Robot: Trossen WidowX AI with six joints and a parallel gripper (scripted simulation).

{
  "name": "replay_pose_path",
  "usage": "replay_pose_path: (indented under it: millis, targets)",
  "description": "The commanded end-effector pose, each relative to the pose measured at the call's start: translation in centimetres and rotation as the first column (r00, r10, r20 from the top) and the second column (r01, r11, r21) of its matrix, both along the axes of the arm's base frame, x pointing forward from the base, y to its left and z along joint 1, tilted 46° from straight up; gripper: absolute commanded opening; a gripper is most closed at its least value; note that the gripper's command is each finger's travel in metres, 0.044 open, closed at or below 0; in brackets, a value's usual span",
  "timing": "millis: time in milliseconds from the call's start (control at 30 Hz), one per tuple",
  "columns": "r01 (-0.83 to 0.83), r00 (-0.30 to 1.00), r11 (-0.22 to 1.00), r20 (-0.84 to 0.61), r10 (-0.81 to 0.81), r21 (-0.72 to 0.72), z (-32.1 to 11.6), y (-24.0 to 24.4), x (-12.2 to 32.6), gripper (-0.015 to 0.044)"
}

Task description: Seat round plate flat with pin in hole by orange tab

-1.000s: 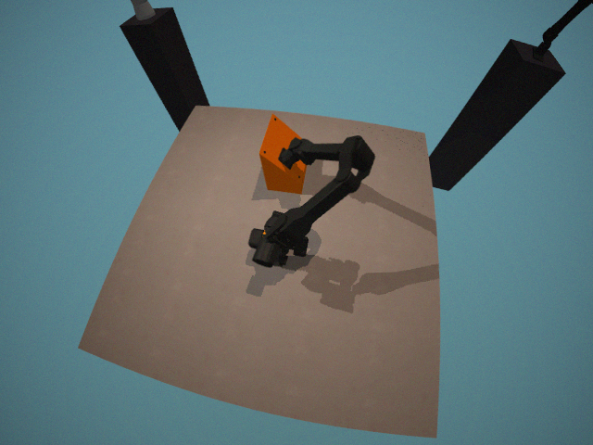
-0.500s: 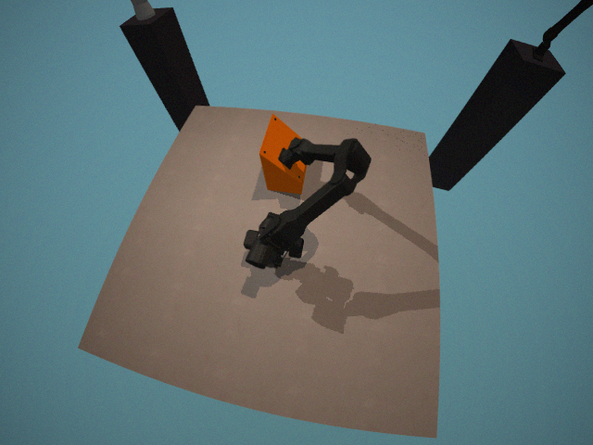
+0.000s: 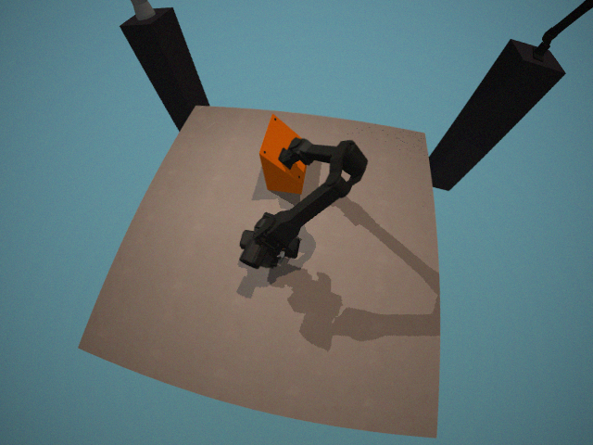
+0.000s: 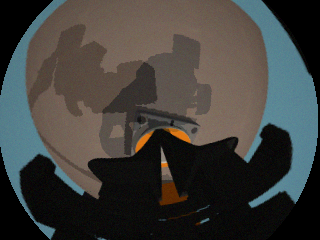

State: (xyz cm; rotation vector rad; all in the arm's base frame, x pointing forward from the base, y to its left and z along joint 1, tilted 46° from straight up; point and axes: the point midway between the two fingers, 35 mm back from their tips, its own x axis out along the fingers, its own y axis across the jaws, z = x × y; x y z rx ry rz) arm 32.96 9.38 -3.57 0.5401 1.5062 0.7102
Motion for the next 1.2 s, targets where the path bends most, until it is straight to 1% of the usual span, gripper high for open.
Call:
replay_pose_path:
  millis: [0,433,733,800,1167]
  targets:
    - [-0.003,1.0,1.0,-0.009,0.003,-0.005,-0.5,-0.2,-0.1,0.0]
    - [-0.003,1.0,1.0,-0.009,0.003,-0.006,-1.2,-0.8,0.0,0.0]
    - [-0.003,1.0,1.0,-0.009,0.003,-0.008,1.8,-3.8,0.0,0.0]
    - [0.003,1.0,1.0,-0.015,-0.003,-0.003,1.3,-3.4,0.0,0.0]
    - [0.003,1.0,1.0,-0.015,-0.003,-0.003,1.3,-3.4,0.0,0.0]
